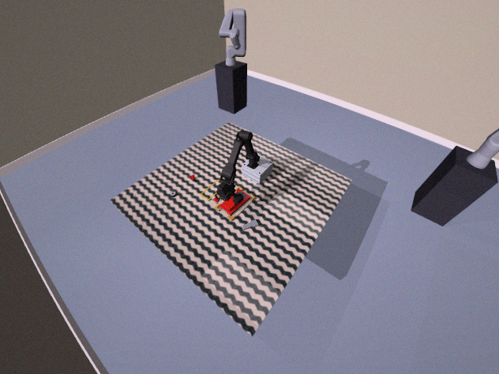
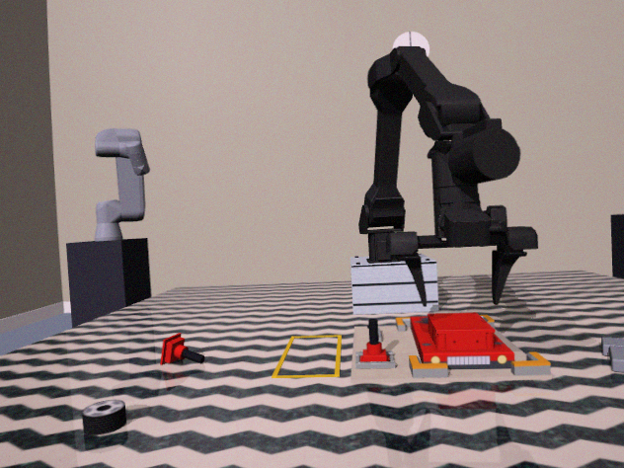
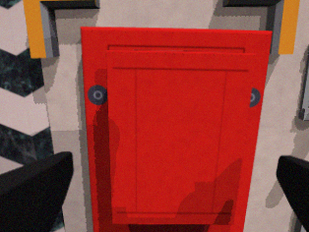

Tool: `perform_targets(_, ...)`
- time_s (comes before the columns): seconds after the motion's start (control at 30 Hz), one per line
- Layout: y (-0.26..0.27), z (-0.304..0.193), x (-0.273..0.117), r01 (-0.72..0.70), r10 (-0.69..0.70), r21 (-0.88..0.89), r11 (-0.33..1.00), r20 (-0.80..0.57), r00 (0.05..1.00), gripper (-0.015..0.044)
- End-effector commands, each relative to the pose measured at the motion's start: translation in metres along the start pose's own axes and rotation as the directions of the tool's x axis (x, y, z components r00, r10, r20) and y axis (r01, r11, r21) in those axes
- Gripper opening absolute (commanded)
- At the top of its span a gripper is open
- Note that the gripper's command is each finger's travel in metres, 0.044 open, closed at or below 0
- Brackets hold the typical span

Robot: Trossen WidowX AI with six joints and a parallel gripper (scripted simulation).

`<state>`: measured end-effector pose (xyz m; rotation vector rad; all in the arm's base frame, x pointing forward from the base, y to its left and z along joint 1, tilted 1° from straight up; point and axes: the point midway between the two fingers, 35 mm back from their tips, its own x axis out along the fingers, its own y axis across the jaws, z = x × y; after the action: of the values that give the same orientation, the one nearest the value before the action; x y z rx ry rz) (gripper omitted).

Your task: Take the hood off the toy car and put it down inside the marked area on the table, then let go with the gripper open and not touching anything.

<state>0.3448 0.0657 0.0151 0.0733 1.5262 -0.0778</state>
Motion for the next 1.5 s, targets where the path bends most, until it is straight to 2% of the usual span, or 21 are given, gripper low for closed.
perform_targets(0.0, -0.001, -0.002, 0.004, -0.002, 0.002, -0.005, 1.000, -0.005, 1.000, 0.0440)
perform_targets(1.47, -0.003, -0.002, 0.031, -0.001, 0.001, -0.005, 1.000, -0.006, 1.000, 0.0440)
